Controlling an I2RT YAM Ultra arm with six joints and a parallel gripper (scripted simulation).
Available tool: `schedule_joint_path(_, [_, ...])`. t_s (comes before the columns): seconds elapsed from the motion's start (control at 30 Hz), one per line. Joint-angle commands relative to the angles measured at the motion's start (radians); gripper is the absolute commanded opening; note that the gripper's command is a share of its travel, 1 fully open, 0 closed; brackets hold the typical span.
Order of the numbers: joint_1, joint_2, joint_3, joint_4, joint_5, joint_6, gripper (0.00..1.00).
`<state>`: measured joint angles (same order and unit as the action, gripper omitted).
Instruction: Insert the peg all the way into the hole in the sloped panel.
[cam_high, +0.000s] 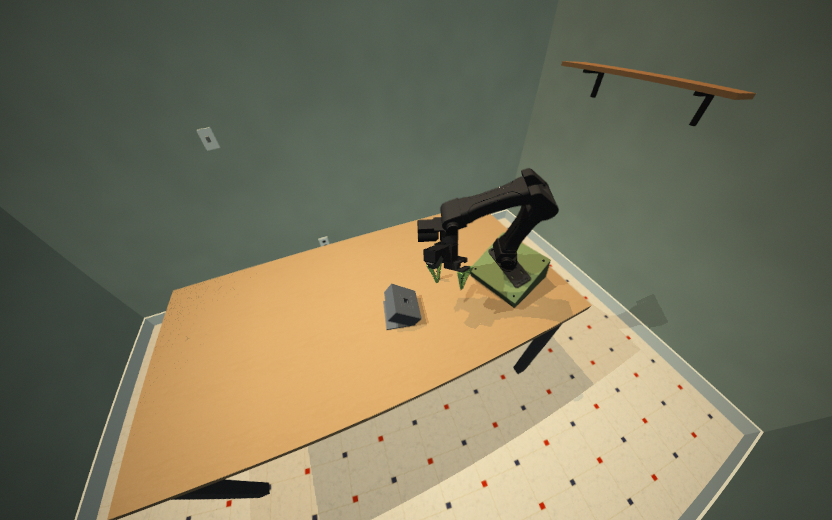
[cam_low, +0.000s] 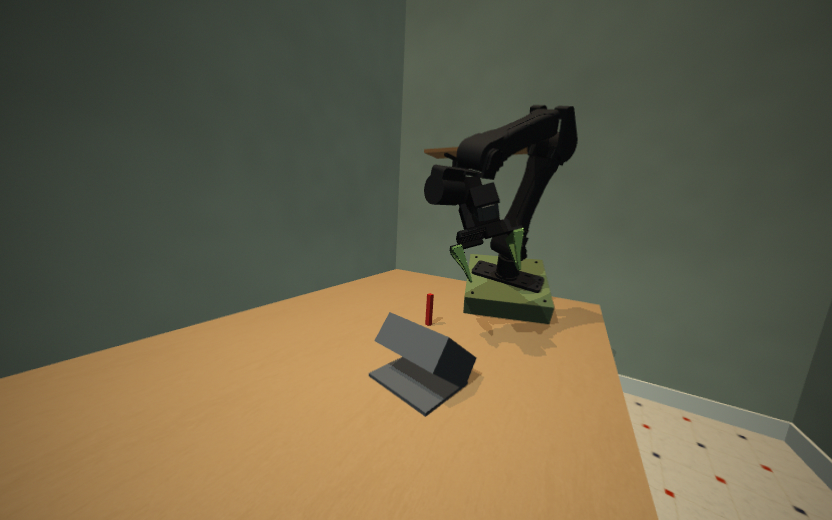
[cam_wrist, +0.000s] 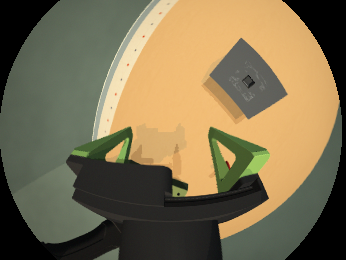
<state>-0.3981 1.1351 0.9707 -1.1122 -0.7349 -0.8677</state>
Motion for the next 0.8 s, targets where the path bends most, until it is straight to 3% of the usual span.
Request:
schedule_joint_path(0.0, [-0.003,-0.008,0.008,-0.001,-0.012,-0.003,1.0])
schedule_joint_path(0.53, [-0.003,-0.008,0.008,-0.001,-0.012,-0.003,1.0])
schedule_joint_path(0.77, [-0.099,0.054,-0.035,0.047,0.095,0.104,1.0])
